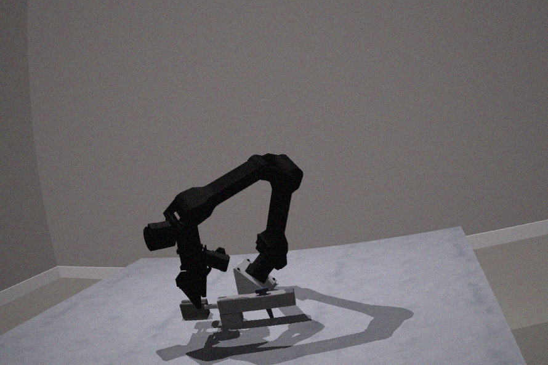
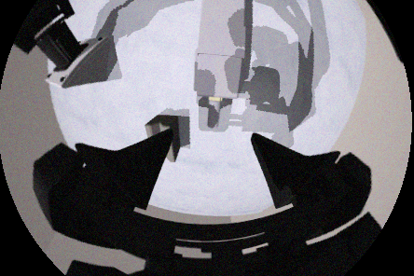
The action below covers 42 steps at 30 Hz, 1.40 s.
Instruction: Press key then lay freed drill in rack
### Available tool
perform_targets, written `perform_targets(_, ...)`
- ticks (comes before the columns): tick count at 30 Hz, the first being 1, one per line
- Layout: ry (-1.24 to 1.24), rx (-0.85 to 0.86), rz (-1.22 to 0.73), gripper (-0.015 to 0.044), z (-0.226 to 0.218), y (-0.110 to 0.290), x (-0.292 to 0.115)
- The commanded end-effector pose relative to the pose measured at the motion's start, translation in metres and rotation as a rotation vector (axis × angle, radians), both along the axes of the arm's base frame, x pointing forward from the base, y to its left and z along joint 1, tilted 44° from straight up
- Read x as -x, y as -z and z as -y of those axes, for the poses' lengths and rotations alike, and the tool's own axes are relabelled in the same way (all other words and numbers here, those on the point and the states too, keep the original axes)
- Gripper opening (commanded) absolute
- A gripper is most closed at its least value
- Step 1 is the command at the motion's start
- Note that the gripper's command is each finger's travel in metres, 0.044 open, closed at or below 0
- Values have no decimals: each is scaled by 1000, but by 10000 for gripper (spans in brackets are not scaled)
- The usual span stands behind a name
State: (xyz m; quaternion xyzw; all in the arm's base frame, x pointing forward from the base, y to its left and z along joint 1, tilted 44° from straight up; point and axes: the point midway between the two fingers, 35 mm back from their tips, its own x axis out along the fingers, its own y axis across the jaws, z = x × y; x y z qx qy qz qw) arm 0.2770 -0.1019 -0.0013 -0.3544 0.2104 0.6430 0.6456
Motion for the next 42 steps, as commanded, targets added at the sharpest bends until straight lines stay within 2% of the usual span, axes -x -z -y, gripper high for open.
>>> perform_targets(1,1,-6,-3,440,-7,3,0)
perform_targets(28,1,-10,-3,440,-43,24,-1)
perform_targets(42,-2,-4,-1,72,-40,23,-1)
